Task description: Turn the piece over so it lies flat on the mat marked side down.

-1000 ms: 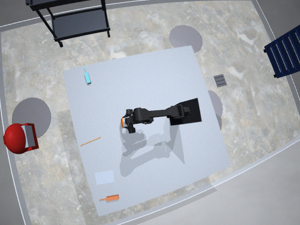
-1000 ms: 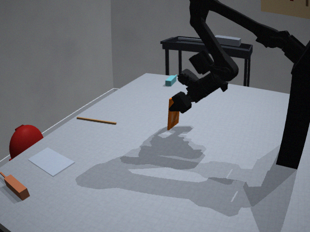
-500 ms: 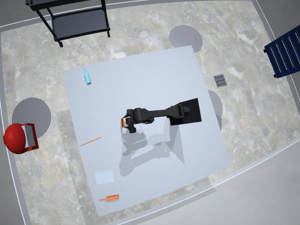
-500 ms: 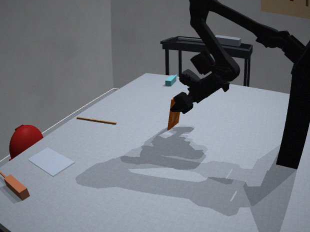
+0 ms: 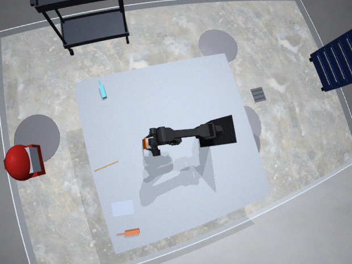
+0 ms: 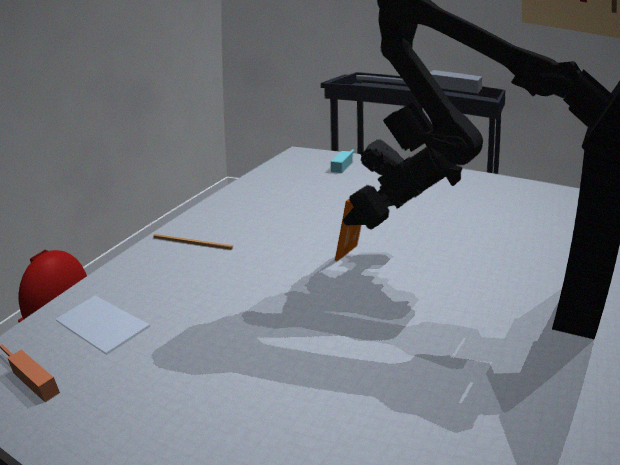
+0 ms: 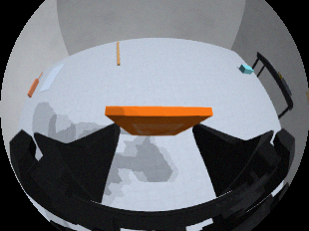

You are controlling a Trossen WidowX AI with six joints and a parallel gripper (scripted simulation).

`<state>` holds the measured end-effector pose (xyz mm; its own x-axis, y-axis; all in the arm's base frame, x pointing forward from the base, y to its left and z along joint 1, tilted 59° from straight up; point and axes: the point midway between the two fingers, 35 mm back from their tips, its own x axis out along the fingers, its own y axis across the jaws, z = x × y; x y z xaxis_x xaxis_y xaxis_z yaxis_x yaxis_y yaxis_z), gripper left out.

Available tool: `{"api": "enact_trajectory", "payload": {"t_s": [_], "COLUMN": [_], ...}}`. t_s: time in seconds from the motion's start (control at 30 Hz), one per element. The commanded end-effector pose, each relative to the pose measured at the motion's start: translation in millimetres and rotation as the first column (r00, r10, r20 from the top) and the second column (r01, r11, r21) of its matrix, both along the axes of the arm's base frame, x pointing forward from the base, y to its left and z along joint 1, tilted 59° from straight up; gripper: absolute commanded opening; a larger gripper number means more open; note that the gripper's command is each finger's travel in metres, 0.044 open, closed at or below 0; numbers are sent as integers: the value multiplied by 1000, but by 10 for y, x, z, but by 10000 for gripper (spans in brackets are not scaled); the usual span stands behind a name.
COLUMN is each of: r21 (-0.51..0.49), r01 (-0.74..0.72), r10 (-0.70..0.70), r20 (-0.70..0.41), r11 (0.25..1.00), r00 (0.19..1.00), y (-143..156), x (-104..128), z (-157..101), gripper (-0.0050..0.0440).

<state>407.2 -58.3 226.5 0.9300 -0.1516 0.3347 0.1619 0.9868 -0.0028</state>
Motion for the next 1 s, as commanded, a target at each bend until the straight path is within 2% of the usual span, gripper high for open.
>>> {"api": "enact_trajectory", "payload": {"t_s": [0.0,0.2,0.97], "r21": [4,1,4], "r01": [1,0,1], "r10": [-1,0,-1], "r20": [-23,-5,-23], "r11": [1000,1000,1000], "r00": [1000,1000,1000], "y": [-1,-3,0], "x": [6,19,5], "z": [-91,-40,-211], "gripper": [0,0,0]}}
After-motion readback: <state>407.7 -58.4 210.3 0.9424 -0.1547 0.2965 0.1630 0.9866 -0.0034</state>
